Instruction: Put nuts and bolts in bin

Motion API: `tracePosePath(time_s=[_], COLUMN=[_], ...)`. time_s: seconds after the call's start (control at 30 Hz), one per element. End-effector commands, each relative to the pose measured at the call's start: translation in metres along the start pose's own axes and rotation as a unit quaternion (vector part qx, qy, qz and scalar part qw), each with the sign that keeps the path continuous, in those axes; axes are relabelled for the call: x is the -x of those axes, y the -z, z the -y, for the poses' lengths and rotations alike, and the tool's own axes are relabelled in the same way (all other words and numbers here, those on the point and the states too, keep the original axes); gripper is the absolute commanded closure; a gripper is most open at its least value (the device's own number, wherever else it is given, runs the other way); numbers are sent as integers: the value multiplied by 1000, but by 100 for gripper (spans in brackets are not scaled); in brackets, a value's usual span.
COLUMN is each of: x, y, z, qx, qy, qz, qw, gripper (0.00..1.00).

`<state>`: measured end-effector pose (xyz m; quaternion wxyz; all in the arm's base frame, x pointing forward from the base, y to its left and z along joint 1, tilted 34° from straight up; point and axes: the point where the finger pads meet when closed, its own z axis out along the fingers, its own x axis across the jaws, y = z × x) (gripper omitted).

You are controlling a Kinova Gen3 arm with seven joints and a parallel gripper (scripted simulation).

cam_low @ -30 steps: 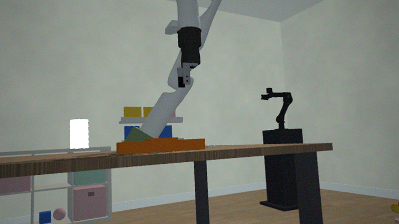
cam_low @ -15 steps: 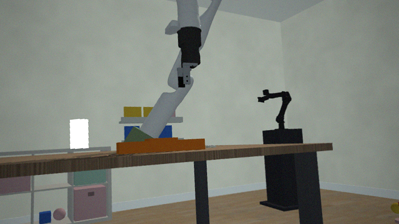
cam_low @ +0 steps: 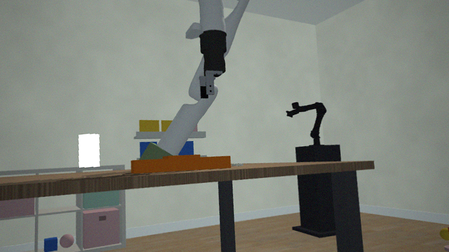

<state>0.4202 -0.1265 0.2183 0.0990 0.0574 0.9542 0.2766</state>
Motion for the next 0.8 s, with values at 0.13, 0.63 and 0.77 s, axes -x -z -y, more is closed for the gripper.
tracePosePath(time_s=[0.13, 0.63, 0.77], x=[0, 0, 0], y=[1, 1, 1], z=[0, 0, 0], qx=[0, 0, 0], qy=[0, 0, 0], qz=[1, 1, 1], qw=[1000, 1000, 1000], gripper=[0, 0, 0])
